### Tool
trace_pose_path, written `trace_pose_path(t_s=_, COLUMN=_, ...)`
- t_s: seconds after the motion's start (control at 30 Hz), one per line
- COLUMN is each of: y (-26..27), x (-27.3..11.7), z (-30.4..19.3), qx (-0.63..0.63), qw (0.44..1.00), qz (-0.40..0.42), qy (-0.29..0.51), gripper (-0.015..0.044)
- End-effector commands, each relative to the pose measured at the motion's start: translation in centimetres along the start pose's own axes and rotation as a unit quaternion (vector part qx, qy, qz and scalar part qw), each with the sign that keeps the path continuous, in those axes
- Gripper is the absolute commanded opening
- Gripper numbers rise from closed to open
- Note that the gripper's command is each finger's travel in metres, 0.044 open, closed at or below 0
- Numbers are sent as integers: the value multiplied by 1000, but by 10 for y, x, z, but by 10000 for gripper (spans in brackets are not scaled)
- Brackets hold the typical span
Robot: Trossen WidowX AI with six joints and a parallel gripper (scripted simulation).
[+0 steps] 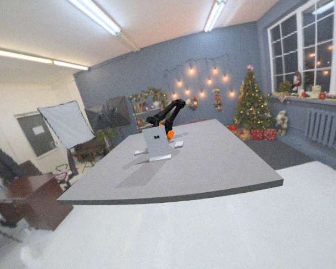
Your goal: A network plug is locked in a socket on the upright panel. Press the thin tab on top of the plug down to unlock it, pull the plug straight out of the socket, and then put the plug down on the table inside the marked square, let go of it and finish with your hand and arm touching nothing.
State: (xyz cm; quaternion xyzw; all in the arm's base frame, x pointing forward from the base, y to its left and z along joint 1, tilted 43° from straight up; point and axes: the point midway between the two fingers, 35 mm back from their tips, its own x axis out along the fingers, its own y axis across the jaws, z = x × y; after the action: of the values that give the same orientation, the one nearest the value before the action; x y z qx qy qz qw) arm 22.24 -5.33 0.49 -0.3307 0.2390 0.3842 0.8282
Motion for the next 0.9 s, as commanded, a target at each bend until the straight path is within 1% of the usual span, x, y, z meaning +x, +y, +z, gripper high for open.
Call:
trace_pose_path(t_s=0.0, y=-5, x=-5, z=1, qx=-4, qw=1000, qz=-2, qy=-1, gripper=156)
trace_pose_path(t_s=0.87, y=-21, x=-35, z=2, qx=-3, qw=1000, qz=-3, qy=-2, gripper=156)
